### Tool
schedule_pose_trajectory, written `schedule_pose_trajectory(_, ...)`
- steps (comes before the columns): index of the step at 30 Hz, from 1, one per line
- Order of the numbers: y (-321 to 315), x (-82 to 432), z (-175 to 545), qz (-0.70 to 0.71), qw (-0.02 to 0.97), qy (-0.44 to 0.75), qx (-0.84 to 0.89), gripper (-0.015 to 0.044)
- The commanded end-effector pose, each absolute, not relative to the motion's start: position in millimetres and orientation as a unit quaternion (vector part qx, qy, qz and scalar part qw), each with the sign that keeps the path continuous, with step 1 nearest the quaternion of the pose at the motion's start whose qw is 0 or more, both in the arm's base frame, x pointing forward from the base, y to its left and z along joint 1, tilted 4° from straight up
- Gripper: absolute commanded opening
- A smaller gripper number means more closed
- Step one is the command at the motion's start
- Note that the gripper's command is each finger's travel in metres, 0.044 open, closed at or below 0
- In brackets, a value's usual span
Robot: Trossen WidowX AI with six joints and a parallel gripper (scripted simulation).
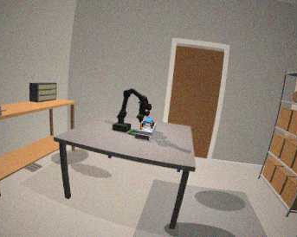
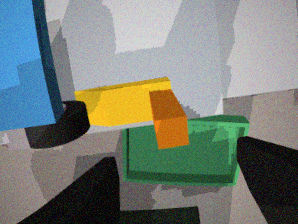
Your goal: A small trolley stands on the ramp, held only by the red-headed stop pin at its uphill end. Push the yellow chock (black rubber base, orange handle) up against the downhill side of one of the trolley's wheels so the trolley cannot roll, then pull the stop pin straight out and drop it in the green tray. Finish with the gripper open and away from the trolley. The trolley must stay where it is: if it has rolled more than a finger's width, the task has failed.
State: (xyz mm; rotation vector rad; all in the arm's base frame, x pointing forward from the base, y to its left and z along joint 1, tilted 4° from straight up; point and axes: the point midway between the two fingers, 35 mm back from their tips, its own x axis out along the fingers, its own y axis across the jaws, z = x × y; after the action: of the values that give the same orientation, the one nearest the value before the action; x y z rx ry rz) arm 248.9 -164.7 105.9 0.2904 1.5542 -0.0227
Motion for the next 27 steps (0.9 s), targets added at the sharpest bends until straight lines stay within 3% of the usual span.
schedule_pose_trajectory(1,-165.3,249.5,105.3,-0.010,0.706,0.696,0.129,0.0269)
schedule_pose_trajectory(4,-175.6,260.7,123.0,-0.019,0.748,0.656,0.104,0.0190)
schedule_pose_trajectory(27,-90.7,303.8,145.2,-0.230,0.624,0.616,0.423,0.0190)
